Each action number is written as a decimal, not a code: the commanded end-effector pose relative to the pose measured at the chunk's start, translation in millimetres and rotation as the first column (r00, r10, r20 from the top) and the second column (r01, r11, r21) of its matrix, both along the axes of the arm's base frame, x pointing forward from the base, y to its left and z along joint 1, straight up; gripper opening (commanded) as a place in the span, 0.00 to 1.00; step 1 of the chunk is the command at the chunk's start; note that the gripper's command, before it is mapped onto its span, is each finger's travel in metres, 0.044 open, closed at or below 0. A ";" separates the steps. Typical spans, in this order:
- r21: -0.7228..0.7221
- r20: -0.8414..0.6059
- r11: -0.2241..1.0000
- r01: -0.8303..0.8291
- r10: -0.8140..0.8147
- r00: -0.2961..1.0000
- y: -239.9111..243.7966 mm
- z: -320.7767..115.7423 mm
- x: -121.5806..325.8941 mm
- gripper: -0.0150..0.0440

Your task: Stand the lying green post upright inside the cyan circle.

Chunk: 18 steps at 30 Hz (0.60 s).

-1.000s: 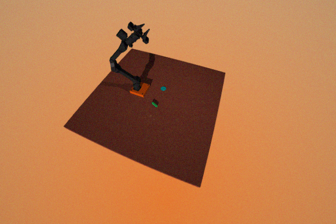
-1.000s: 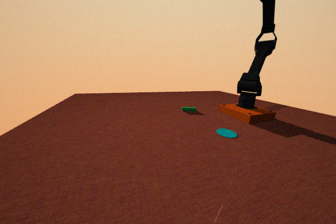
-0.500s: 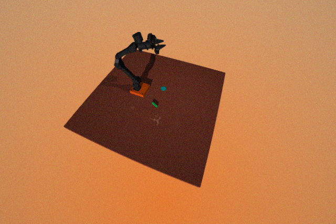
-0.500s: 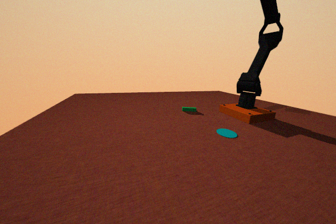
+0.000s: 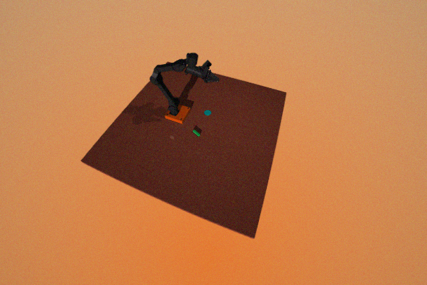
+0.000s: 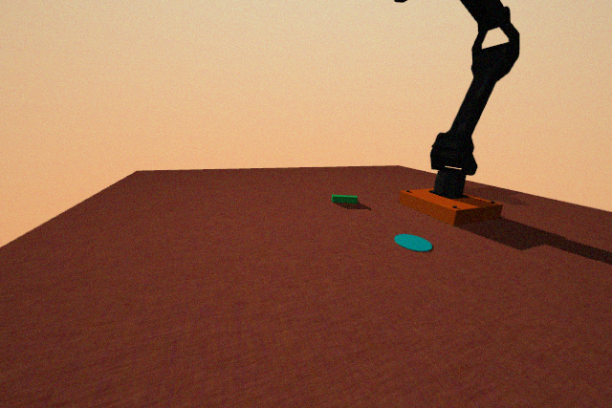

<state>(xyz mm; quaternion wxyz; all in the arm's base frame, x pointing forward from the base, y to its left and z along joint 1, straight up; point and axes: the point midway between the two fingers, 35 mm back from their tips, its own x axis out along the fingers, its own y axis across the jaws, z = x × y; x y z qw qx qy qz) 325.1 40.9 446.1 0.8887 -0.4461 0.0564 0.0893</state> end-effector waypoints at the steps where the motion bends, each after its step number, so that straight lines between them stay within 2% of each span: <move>1: 0.063 -0.128 0.996 0.060 -0.052 0.990 -11.8 -33.3 13.4 0.65; 9: 0.159 -0.371 0.961 0.228 -0.156 0.915 -39.4 -97.5 28.2 0.65; 18: 0.208 -0.617 0.864 0.459 -0.248 0.746 -72.0 -166.4 27.1 0.65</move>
